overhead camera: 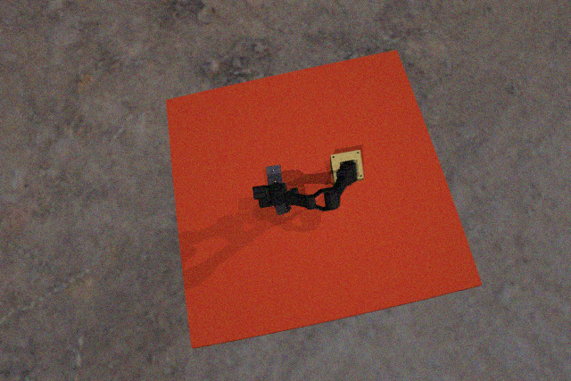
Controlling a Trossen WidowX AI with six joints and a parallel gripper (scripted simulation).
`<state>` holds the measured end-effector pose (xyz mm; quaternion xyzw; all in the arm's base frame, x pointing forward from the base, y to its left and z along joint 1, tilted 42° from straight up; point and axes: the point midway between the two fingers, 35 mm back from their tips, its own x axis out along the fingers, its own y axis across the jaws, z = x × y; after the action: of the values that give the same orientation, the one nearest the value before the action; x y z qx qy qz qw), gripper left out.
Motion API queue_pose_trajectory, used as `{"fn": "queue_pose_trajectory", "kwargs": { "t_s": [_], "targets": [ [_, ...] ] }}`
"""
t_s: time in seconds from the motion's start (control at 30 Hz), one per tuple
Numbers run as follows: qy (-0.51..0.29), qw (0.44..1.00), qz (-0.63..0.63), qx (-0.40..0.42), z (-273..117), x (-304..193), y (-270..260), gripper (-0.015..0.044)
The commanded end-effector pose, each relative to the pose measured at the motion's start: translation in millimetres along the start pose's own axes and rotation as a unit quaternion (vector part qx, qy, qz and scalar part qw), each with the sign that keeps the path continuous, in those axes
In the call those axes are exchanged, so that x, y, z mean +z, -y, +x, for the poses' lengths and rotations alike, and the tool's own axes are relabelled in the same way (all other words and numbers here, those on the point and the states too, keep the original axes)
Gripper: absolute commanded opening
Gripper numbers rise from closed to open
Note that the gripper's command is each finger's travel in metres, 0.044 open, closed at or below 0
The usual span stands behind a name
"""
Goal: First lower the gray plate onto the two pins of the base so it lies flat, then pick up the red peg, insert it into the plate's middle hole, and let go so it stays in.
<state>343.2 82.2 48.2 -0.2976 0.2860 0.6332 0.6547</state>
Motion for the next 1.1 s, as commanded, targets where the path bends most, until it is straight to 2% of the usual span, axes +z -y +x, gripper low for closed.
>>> {"fn": "queue_pose_trajectory", "kwargs": {
  "t_s": [0.0,0.17,0.3,0.33,1.07],
  "targets": [
    [0.003,1.0,0.002,0.001,1.0,0.3,-1.0,0.0145],
    [0.003,1.0,0.002,0.001,1.0,0.3,-1.0,0.0111],
    [0.002,1.0,0.002,0.001,-3.4,-0.5,0.1,0.0006],
    [0.002,1.0,0.002,0.001,-6.3,-1.0,0.8,0.0],
    [-0.003,1.0,0.003,0.001,-74.6,-9.6,6.9,0.0]
  ]
}}
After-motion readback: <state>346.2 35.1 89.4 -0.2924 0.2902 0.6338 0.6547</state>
